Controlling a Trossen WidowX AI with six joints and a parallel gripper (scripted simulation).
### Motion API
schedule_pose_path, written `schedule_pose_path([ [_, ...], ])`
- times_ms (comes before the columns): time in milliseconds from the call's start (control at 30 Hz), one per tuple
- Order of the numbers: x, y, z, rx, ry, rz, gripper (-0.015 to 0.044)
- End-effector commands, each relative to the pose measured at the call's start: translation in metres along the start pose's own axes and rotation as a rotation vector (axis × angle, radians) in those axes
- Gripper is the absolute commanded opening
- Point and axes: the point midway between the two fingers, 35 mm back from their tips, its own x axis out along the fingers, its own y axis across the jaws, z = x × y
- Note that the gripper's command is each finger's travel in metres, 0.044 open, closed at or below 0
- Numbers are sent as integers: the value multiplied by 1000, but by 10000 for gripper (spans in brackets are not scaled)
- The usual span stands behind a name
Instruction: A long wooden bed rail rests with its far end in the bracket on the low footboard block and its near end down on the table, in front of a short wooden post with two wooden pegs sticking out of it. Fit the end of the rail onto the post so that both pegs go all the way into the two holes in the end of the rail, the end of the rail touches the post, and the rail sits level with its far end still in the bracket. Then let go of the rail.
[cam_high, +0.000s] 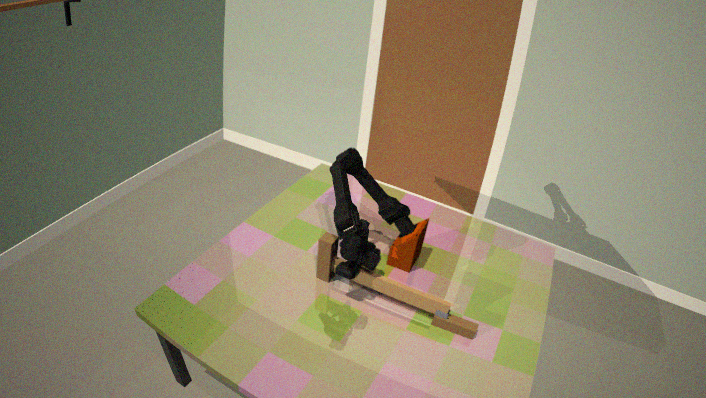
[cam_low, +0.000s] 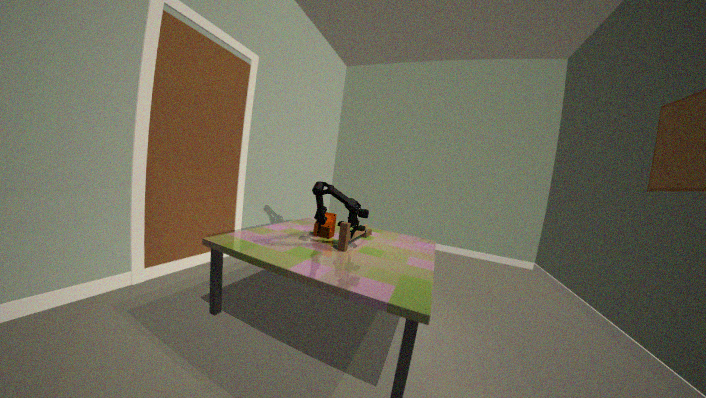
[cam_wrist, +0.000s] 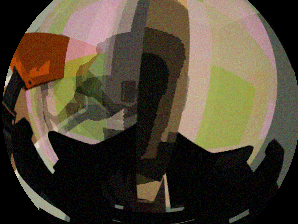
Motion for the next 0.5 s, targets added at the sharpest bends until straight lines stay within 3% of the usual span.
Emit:
schedule_pose_path([
  [0,0,0,0,0,0,0,53],
  [467,0,0,0,0,0,0,420],
])
